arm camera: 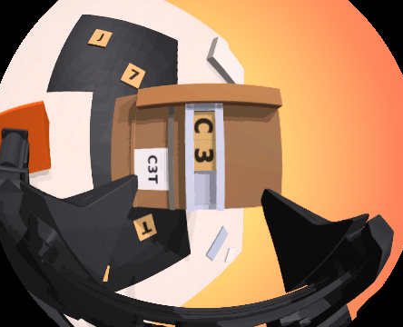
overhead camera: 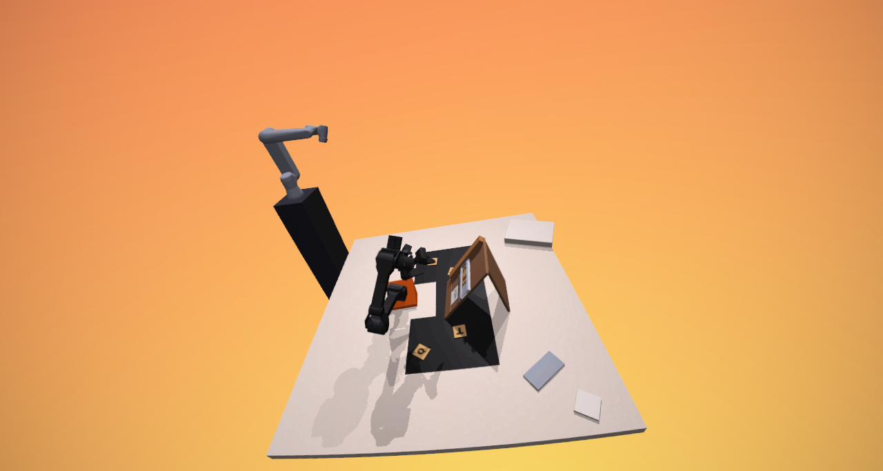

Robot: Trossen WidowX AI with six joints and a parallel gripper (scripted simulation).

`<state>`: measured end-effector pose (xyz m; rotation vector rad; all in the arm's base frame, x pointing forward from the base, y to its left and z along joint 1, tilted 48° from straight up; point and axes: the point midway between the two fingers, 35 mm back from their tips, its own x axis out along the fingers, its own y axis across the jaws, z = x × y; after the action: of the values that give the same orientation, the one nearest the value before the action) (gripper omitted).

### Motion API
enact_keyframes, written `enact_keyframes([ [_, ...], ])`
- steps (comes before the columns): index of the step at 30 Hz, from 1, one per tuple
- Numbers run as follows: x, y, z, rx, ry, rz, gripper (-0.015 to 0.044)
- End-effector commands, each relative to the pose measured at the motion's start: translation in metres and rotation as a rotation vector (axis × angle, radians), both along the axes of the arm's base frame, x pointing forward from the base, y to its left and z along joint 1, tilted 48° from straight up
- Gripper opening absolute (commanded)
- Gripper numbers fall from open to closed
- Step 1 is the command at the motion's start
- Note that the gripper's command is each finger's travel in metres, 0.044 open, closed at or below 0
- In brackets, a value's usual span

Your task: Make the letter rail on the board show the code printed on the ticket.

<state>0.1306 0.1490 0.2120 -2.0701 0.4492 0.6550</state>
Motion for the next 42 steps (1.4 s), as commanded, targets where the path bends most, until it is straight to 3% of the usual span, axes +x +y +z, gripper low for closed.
enact_keyframes([
  [1, -0.001, 0.0, 0.0, -0.01, -0.006, 0.019, 0.044],
  [7, -0.001, 0.0, 0.0, -0.01, -0.006, 0.019, 0.044],
  [11, 0.004, 0.0, 0.0, 0.061, -0.001, -0.051, 0.034],
  [20, 0.041, -0.003, 0.005, 0.51, -0.017, -0.514, 0.034],
  [29, 0.1, -0.032, 0.022, 1.001, -0.158, -1.055, 0.034],
  [37, 0.151, -0.08, 0.042, 1.446, -0.381, -1.471, 0.034],
  [42, 0.165, -0.143, 0.041, 1.606, -0.69, -1.761, 0.034],
])
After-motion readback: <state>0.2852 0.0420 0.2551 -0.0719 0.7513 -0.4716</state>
